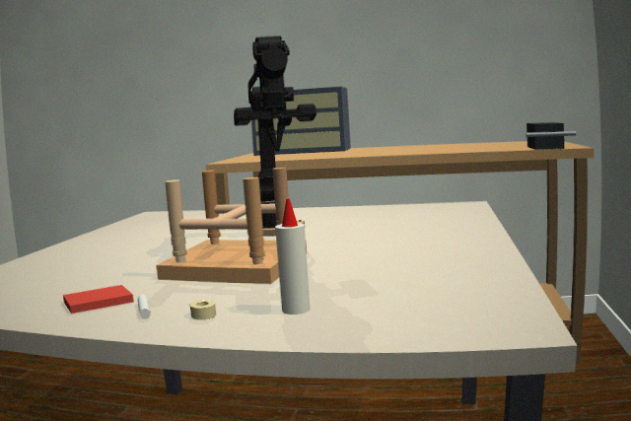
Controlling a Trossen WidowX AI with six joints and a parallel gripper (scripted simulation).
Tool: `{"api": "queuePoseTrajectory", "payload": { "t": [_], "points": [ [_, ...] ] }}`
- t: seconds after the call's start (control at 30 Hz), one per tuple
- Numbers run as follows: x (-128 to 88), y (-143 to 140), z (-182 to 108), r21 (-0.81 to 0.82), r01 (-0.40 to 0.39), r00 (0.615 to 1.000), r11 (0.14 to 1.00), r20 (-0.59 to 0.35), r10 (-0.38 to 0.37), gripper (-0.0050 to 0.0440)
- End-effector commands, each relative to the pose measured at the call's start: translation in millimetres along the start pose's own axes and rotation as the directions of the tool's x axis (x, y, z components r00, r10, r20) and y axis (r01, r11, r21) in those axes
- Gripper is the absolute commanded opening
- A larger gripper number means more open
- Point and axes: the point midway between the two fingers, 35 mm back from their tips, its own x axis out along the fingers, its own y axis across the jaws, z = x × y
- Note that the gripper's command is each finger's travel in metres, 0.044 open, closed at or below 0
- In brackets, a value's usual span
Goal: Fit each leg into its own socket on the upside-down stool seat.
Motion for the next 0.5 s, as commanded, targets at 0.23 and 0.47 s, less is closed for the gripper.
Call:
{"api": "queuePoseTrajectory", "payload": {
  "t": [0.23, 0.47],
  "points": [
    [23.1, 1.5, -10.1, 0.004, -0.004, 1.000, 1.000, -0.001, 0.004, 0.0000],
    [28.6, 1.5, -11.0, 0.004, -0.004, 1.000, 1.000, -0.001, 0.004, 0.0000]
  ]
}}
